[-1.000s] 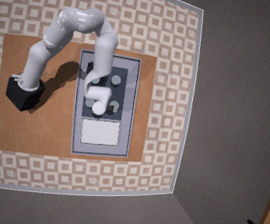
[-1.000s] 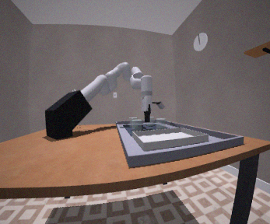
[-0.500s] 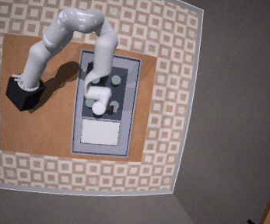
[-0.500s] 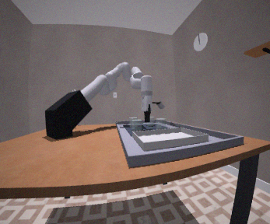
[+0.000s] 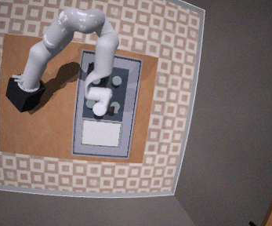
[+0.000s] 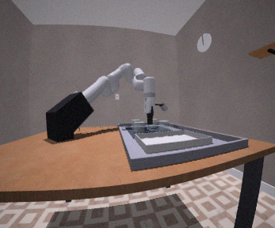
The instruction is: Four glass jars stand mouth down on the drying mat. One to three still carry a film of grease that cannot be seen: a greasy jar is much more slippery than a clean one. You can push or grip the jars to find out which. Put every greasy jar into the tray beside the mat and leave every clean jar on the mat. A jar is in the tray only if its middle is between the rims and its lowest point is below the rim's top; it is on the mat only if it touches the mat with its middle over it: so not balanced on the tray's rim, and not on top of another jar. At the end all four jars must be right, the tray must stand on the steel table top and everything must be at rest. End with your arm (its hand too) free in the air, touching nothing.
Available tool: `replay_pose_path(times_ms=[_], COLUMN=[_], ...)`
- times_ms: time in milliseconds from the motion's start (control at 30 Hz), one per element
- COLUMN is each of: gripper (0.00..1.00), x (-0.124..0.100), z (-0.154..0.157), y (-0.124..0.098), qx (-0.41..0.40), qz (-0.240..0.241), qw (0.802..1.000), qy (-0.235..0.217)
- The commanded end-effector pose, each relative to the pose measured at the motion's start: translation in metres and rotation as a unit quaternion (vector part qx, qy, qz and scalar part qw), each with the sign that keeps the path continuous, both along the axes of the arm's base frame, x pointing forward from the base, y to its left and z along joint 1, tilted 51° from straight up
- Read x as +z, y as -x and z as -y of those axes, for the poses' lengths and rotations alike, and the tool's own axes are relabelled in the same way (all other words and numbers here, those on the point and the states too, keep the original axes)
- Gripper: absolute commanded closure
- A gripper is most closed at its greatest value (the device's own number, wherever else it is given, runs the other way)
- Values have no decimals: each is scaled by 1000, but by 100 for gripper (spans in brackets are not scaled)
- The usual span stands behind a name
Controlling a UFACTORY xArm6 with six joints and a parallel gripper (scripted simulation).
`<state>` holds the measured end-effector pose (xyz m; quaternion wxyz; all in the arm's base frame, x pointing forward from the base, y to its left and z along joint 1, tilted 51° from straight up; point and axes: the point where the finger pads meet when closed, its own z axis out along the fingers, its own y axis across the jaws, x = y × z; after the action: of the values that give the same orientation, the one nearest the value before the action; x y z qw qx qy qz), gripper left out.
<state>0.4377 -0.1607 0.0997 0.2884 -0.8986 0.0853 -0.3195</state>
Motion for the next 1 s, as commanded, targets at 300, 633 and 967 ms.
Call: replay_pose_path(times_ms=[300, 633, 967], gripper=[100, 100, 100], x=[1, 49, 68], z=[1, 36, 9], y=[0, 48, 48], qx=[-1, -1, -1], qz=[1, 1, 1], qw=[1000, 1000, 1000], qy=[1, 1, 1])
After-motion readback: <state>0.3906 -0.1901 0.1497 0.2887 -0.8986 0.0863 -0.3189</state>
